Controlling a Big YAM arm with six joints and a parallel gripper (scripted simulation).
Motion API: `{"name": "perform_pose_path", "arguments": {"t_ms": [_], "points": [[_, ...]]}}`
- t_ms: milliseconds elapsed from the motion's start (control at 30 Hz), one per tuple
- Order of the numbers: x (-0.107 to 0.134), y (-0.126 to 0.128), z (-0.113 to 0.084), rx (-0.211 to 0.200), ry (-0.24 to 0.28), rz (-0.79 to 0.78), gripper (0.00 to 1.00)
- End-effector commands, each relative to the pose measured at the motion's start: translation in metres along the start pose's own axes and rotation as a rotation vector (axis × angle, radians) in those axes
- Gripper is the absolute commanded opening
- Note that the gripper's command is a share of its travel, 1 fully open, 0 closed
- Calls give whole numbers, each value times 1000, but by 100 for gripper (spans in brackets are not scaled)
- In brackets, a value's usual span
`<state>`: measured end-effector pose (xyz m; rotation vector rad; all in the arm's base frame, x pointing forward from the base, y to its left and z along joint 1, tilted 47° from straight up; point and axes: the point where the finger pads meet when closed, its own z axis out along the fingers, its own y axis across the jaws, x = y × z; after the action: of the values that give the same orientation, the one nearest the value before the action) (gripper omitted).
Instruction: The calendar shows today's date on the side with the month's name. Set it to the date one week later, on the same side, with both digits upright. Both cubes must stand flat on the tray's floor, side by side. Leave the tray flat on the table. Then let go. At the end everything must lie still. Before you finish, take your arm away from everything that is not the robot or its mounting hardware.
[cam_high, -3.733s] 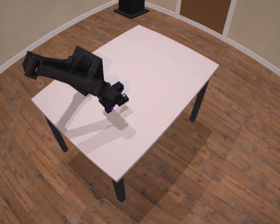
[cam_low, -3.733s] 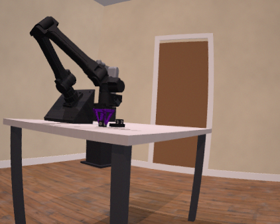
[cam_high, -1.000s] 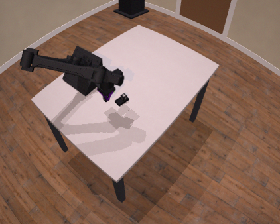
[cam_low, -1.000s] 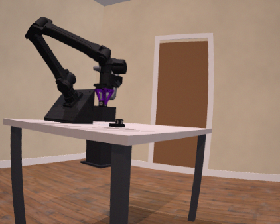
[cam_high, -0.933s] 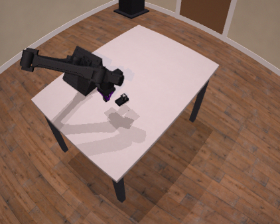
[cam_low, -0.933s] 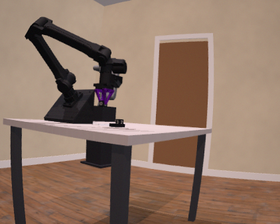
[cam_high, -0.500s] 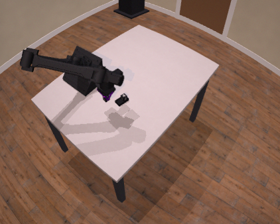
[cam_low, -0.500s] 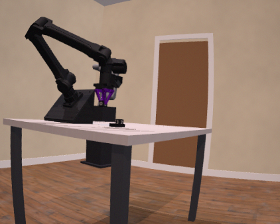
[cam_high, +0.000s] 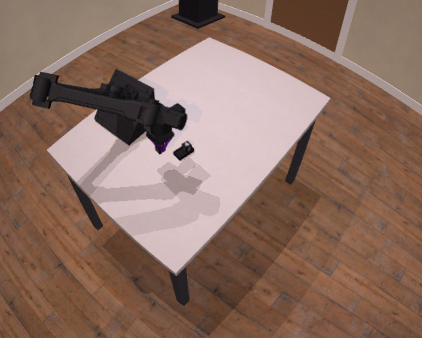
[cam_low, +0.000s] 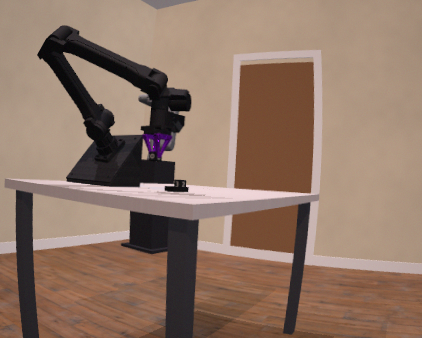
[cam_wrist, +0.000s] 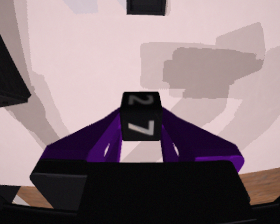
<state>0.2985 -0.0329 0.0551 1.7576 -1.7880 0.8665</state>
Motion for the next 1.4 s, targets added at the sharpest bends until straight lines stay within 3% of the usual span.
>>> {"name": "perform_pose_path", "arguments": {"t_ms": [0, 100, 200, 300, 367, 400, 633, 800, 967, 1067, 1367], "points": [[2, -23, -19, 45, -20, 42, 25], [-23, -23, -19, 36, -22, 27, 25], [-77, -22, -26, 35, -24, 37, 25], [-96, -19, -27, 35, -21, 42, 25], [-96, -19, -27, 39, -17, 42, 25], [-89, -21, -20, 17, -12, 63, 25], [-90, -23, -32, 48, -30, 66, 25], [-91, -22, -28, 38, -24, 62, 25], [-92, -25, -14, 29, -24, 59, 25], [-88, -5, 2, 5, -4, 30, 25], [-89, -6, 24, 4, -3, 30, 25]]}}
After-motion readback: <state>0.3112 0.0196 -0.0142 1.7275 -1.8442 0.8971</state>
